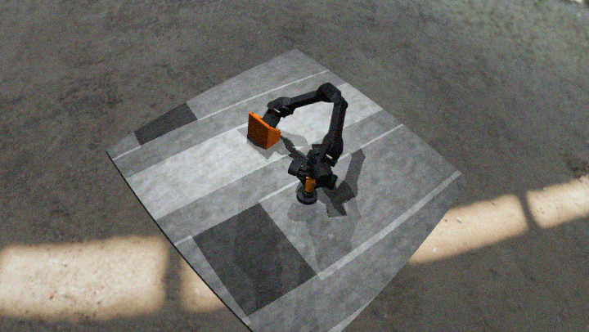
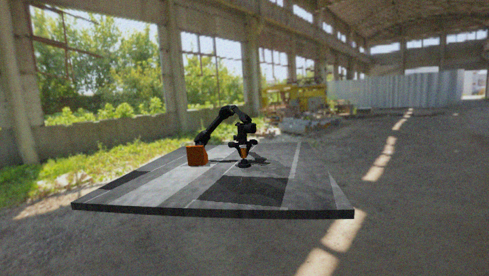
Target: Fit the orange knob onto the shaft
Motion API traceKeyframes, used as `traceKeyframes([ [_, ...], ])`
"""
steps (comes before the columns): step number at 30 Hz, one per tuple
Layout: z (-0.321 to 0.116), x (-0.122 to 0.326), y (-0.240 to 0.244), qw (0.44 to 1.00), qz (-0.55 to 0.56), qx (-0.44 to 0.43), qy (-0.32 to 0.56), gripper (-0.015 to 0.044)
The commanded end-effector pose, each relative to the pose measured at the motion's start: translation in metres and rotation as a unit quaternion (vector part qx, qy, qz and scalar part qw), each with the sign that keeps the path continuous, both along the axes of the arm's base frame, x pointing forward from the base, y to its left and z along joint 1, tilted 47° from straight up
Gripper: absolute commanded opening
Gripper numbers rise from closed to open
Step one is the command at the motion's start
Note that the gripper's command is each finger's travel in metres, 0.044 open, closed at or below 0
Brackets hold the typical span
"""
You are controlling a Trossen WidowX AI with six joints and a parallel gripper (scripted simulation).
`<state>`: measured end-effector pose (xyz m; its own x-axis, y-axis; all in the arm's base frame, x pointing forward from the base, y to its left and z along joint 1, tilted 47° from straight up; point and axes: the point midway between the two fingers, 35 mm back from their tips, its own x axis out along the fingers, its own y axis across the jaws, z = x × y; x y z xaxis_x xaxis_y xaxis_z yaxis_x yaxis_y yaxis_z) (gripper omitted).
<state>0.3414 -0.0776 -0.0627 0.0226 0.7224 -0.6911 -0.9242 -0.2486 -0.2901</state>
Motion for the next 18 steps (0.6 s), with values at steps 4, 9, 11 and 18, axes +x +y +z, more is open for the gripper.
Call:
traceKeyframes([
  [4,-0.0003,0.0010,0.0006,1.000,0.002,0.000,-0.004,0.0000],
  [9,-0.0003,0.0011,0.0005,1.000,0.002,0.000,-0.004,0.0000],
  [11,0.0013,0.0012,-0.0013,1.000,0.002,0.000,-0.004,0.0000],
  [18,0.0029,0.0013,-0.0031,1.000,0.021,-0.001,-0.024,0.0000],
])
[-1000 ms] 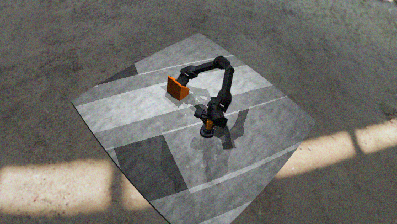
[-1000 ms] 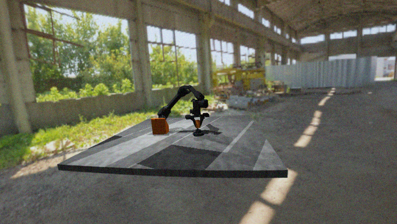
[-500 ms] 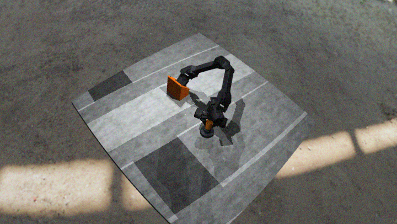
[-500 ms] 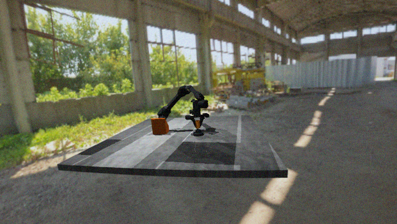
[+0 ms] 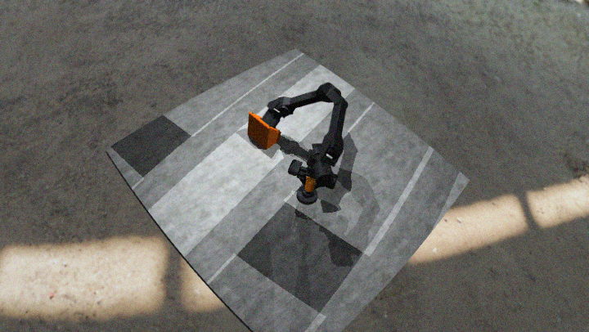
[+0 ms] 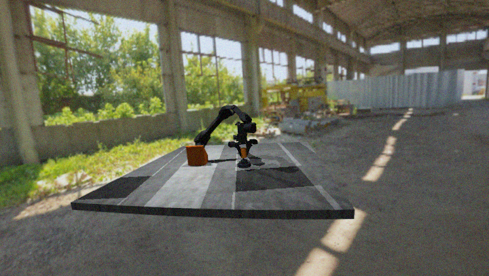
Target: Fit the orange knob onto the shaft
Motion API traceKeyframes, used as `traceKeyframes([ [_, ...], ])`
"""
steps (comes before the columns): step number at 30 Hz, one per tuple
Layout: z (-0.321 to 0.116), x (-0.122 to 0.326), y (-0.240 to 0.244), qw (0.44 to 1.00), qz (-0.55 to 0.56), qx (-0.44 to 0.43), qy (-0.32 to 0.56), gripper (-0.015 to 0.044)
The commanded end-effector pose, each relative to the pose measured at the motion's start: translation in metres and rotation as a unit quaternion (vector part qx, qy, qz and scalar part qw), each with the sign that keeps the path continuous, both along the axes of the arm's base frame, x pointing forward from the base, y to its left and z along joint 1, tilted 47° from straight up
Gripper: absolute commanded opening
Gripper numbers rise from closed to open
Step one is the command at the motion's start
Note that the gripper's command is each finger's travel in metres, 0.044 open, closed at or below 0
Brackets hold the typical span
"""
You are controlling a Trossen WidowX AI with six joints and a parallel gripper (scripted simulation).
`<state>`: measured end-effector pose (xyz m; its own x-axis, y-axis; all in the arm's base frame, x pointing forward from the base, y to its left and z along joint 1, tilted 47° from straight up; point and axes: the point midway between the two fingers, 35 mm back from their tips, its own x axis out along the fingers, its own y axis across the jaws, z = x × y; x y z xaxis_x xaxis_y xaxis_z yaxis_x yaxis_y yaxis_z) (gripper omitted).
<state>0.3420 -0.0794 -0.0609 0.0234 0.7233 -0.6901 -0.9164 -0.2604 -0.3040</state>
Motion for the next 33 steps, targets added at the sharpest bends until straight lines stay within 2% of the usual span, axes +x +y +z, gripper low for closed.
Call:
traceKeyframes([
  [1,0.0009,0.0007,-0.0012,0.999,0.026,-0.001,-0.028,0.0000],
  [5,-0.0007,0.0001,0.0002,0.995,0.068,-0.003,-0.072,0.0000],
  [33,0.0011,0.0011,-0.0012,0.997,0.049,-0.002,-0.053,0.0000],
])
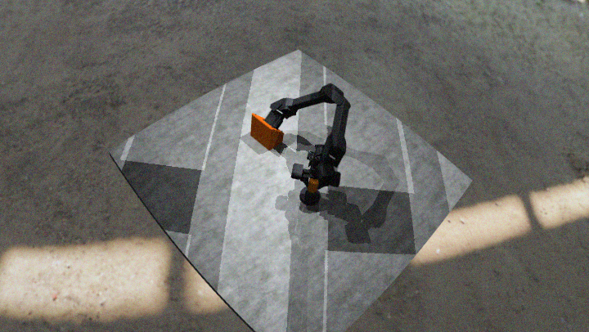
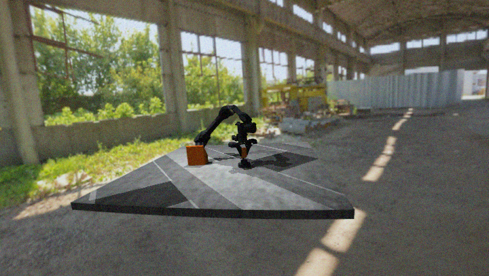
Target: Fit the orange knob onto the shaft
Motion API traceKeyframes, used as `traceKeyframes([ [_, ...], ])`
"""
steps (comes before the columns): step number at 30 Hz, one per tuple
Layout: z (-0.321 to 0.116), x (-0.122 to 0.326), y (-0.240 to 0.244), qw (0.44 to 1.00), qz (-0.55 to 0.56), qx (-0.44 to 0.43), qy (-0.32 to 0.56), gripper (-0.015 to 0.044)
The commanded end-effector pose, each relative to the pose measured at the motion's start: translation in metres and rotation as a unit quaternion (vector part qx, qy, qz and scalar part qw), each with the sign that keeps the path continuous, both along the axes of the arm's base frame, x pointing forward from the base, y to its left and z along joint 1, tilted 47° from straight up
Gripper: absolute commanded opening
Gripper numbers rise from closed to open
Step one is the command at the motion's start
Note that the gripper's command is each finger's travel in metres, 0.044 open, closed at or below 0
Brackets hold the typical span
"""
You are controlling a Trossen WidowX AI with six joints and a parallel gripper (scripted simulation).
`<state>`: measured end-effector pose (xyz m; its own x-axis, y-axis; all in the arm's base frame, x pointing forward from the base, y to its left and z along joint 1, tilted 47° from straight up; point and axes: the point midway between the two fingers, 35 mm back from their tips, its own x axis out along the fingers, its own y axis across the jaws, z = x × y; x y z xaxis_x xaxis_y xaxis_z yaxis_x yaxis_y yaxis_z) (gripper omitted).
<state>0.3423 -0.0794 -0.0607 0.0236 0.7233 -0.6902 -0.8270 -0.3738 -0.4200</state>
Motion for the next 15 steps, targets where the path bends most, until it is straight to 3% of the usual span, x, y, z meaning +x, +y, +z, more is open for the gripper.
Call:
traceKeyframes([
  [1,0.0008,0.0008,-0.0013,0.999,-0.026,0.000,0.026,0.0000],
  [8,-0.0009,-0.0002,-0.0001,0.972,-0.162,0.005,0.169,0.0000],
  [15,-0.0025,-0.0017,0.0015,0.892,-0.313,0.011,0.327,0.0000],
])
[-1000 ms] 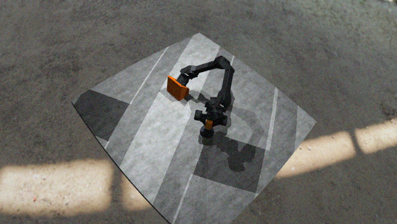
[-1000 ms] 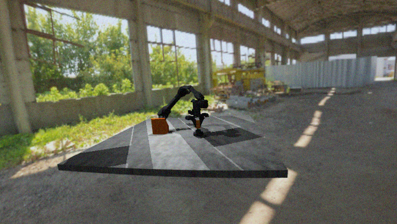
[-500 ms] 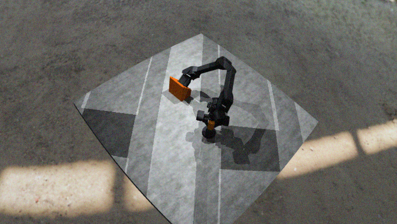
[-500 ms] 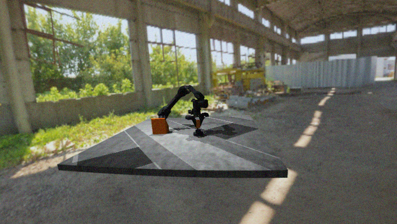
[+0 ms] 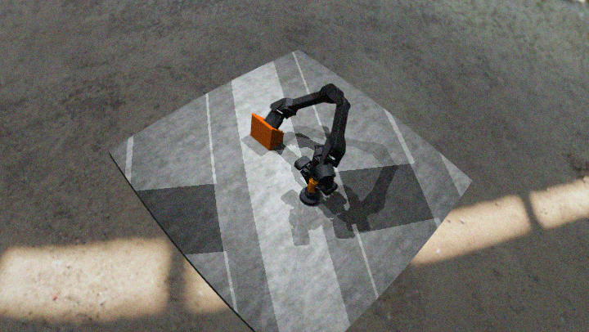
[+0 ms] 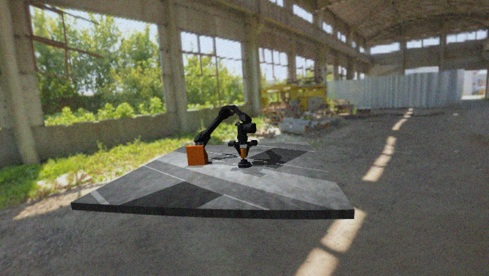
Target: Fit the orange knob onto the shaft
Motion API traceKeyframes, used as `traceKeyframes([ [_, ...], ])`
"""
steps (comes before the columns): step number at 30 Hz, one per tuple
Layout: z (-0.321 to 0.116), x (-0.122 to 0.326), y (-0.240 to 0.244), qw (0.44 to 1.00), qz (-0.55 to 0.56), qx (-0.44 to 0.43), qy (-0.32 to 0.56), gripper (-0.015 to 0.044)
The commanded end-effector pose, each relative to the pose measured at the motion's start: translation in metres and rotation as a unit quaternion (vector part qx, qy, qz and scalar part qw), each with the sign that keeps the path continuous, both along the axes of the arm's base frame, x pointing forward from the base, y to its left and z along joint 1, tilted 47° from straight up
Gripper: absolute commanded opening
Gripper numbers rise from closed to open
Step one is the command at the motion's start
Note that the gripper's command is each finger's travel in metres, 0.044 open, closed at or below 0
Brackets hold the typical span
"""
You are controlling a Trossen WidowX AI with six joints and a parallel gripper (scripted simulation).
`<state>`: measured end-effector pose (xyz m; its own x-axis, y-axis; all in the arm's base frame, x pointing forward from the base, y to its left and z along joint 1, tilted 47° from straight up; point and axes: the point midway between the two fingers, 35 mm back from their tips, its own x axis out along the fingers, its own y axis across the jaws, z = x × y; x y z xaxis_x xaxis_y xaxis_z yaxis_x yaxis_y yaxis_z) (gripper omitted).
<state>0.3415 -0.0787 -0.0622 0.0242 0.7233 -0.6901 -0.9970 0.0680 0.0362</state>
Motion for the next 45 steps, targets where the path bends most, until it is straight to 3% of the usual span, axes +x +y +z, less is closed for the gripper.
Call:
traceKeyframes([
  [1,-0.0010,-0.0010,0.0009,0.986,-0.116,0.004,0.121,0.0000],
  [9,0.0003,-0.0005,0.0004,0.902,-0.298,0.010,0.311,0.0000],
  [20,0.0043,0.0025,-0.0023,0.693,-0.498,0.017,0.521,0.0000],
  [45,-0.0007,-0.0008,0.0017,0.689,-0.501,0.017,0.524,0.0000],
])
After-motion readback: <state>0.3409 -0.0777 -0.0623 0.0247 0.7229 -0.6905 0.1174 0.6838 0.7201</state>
